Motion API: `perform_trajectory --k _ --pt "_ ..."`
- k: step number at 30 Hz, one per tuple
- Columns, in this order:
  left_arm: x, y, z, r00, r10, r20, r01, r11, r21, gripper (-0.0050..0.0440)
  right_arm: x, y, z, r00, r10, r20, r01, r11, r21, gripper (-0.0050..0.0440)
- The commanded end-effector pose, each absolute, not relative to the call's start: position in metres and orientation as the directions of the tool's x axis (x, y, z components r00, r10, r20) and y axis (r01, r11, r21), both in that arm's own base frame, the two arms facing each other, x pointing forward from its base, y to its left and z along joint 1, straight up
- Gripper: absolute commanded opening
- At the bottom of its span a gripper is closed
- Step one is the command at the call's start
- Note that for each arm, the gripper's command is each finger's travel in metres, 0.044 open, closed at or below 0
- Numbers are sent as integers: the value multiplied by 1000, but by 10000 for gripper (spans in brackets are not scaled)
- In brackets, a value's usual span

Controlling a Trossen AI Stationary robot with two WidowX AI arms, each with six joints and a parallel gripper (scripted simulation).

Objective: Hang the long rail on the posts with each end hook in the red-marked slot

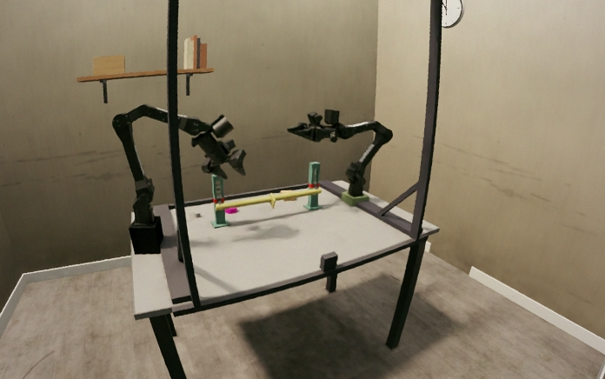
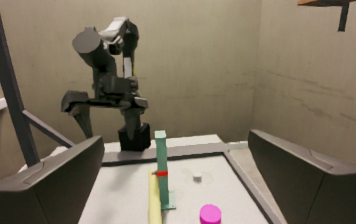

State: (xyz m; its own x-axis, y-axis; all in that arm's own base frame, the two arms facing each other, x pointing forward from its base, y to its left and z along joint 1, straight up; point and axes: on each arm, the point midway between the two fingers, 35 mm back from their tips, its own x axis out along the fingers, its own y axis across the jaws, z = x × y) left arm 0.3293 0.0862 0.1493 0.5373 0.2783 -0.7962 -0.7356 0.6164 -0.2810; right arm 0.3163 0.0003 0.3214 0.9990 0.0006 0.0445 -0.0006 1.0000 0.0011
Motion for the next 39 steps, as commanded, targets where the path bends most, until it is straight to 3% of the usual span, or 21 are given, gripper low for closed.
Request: perform_trajectory --k 1,7,13,22,31,39 --pt "340 71 182 708 239 -665 -570 749 -337 440 315 0 329 998 0 66 0 1000 0 422" --pt "344 59 205 801 209 -561 -449 829 -333 440 315 0 329 998 0 66 0 1000 0 422" --pt "343 37 249 925 141 -352 -243 933 -264 440 315 0 329 998 0 66 0 1000 0 422" --pt "326 10 305 997 40 -63 -45 995 -92 440 315 0 329 998 0 66 0 1000 0 422" --pt "312 -2 328 998 -7 68 7 1000 4 440 315 0 329 998 0 66 0 1000 0 422" --pt "312 -2 329 998 -8 69 7 1000 5 440 315 0 329 998 0 66 0 1000 0 422"
